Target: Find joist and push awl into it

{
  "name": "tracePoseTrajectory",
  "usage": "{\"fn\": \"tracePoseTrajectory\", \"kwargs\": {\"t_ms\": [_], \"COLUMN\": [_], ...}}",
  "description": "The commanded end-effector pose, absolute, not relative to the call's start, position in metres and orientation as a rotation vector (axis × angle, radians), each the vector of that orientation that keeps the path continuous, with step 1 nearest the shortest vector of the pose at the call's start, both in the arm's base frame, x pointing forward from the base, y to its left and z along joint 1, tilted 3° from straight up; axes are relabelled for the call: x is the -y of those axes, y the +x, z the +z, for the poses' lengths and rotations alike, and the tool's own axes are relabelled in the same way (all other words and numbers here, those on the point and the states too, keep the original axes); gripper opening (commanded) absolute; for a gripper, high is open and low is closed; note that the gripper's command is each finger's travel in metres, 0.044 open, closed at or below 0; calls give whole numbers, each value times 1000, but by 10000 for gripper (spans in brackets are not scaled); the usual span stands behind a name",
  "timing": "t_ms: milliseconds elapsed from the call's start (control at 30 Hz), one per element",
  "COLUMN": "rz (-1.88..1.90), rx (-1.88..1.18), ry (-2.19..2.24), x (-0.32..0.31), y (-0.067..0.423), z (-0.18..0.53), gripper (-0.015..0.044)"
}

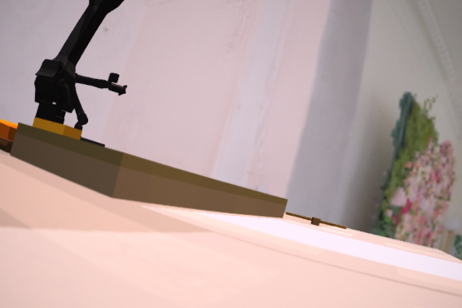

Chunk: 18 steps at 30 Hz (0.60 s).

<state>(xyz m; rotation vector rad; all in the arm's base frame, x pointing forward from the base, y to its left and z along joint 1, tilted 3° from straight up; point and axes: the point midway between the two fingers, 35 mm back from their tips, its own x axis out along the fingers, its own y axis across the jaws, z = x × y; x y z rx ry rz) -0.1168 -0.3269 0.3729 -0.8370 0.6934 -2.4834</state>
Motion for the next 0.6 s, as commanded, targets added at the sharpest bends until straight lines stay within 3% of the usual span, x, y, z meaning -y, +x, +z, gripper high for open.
{"fn": "tracePoseTrajectory", "kwargs": {"t_ms": [0, 300, 567], "rz": [-2474, -2034, -1812], "rx": [-682, -232, -123], "ry": [-830, -318, 58], "x": [329, 398, 406], "y": [-115, -10, 58], "z": [372, 308, 258], "gripper": [426, 440, 440]}}
